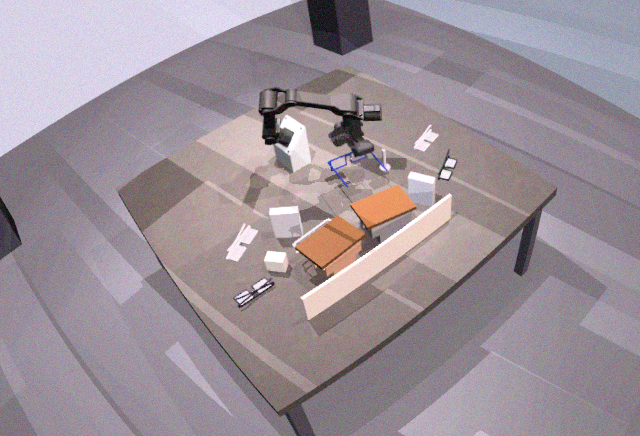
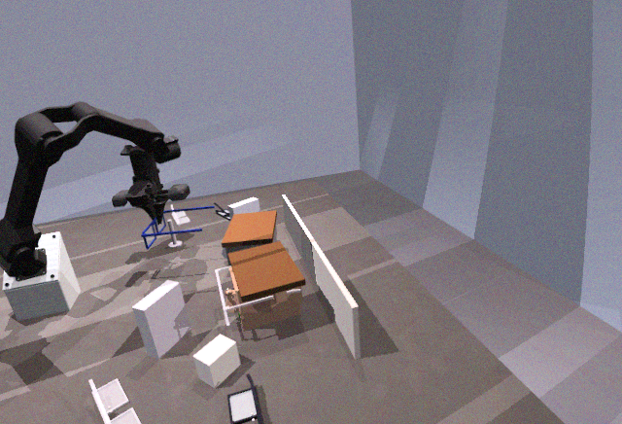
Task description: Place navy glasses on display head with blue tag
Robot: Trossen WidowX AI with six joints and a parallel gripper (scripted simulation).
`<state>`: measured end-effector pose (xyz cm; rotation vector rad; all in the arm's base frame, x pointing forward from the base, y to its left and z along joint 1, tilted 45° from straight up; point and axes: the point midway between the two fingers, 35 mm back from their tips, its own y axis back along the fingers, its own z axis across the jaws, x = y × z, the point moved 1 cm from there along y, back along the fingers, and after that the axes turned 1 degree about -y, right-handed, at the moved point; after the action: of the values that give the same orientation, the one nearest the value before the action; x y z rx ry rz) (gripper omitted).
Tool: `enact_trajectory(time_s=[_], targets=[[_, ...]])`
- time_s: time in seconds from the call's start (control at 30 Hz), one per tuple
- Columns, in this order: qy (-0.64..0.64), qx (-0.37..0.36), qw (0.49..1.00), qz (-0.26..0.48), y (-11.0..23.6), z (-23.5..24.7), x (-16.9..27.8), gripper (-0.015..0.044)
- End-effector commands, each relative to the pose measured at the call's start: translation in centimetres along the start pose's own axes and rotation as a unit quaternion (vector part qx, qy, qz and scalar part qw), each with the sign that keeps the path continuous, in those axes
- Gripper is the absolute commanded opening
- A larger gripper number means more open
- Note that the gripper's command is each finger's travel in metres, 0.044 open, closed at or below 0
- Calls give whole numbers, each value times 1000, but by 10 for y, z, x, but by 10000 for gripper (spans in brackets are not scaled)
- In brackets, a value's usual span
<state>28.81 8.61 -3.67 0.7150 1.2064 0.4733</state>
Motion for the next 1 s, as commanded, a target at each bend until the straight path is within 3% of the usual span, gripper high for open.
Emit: enact_trajectory(time_s=[0.0, 0.97], targets=[[-10, 1, 1000, -4, -6, -1, 0, 0], [-10, 1, 1000, -10, -30, 1, 2, 0]])
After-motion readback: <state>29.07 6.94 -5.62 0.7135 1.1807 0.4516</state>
